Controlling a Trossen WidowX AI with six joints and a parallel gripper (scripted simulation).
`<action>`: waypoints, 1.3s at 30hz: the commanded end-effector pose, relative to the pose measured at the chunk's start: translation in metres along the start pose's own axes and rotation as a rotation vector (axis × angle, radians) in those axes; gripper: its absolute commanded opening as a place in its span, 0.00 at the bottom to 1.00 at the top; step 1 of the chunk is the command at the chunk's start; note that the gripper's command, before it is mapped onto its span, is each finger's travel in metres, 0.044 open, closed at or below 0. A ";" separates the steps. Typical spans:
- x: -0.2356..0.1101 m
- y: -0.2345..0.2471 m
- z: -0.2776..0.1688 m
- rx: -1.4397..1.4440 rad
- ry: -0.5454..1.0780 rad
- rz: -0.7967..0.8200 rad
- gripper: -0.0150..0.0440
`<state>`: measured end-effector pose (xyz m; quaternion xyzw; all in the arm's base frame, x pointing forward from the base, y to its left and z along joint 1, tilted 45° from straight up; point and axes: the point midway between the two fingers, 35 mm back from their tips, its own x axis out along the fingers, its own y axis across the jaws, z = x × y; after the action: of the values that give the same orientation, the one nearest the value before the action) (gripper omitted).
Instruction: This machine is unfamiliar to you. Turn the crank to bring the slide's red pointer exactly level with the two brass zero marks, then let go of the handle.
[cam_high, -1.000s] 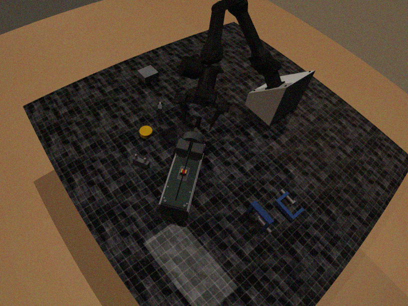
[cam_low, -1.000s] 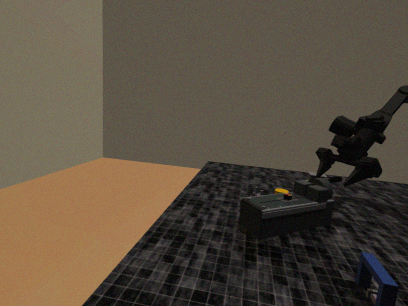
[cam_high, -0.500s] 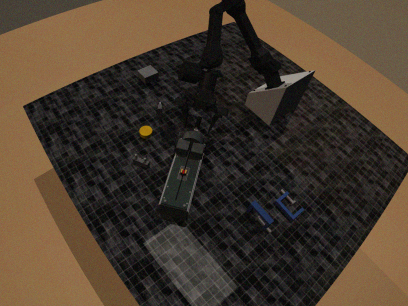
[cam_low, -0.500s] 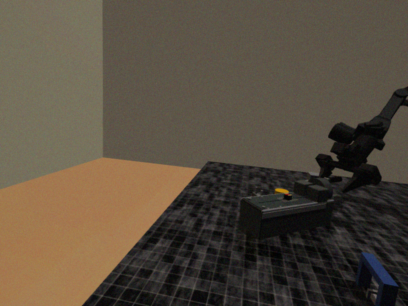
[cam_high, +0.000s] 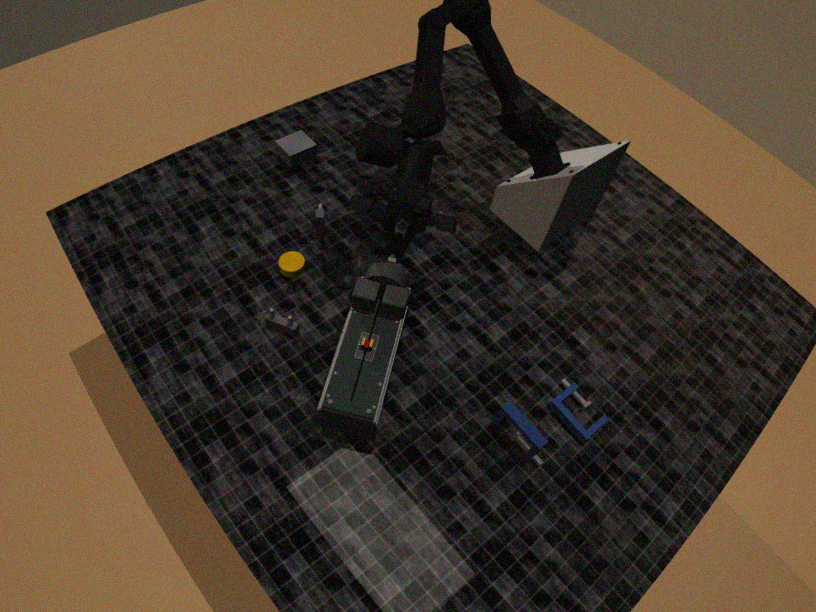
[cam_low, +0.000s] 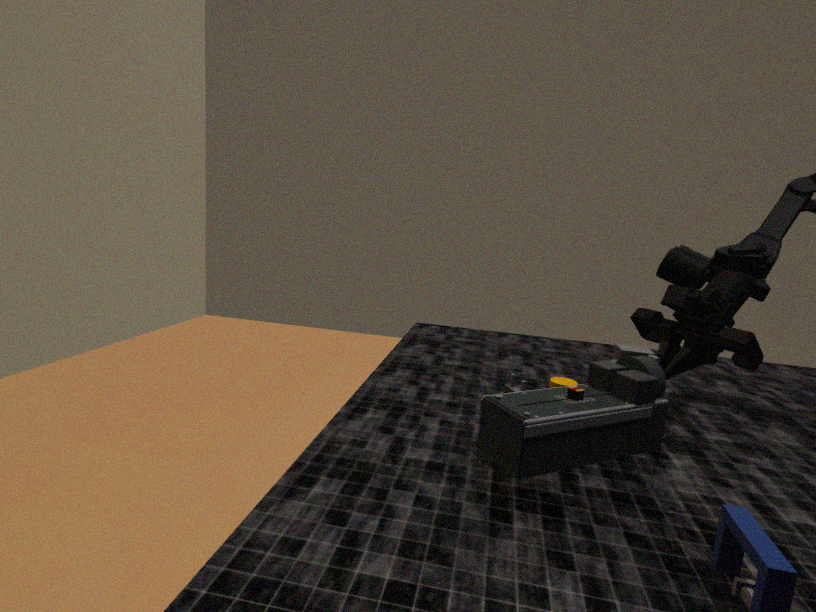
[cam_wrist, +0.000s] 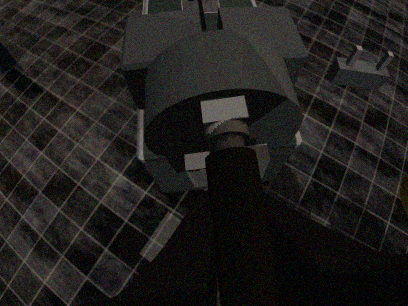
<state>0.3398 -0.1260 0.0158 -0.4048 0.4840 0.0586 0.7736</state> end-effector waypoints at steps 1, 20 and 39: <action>0.000 0.000 0.000 -0.006 -0.003 0.000 0.25; 0.000 -0.005 0.000 -0.006 -0.003 -0.001 0.25; -0.001 -0.013 0.001 -0.006 -0.003 -0.001 0.25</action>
<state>0.3417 -0.1278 0.0181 -0.4029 0.4877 0.0700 0.7713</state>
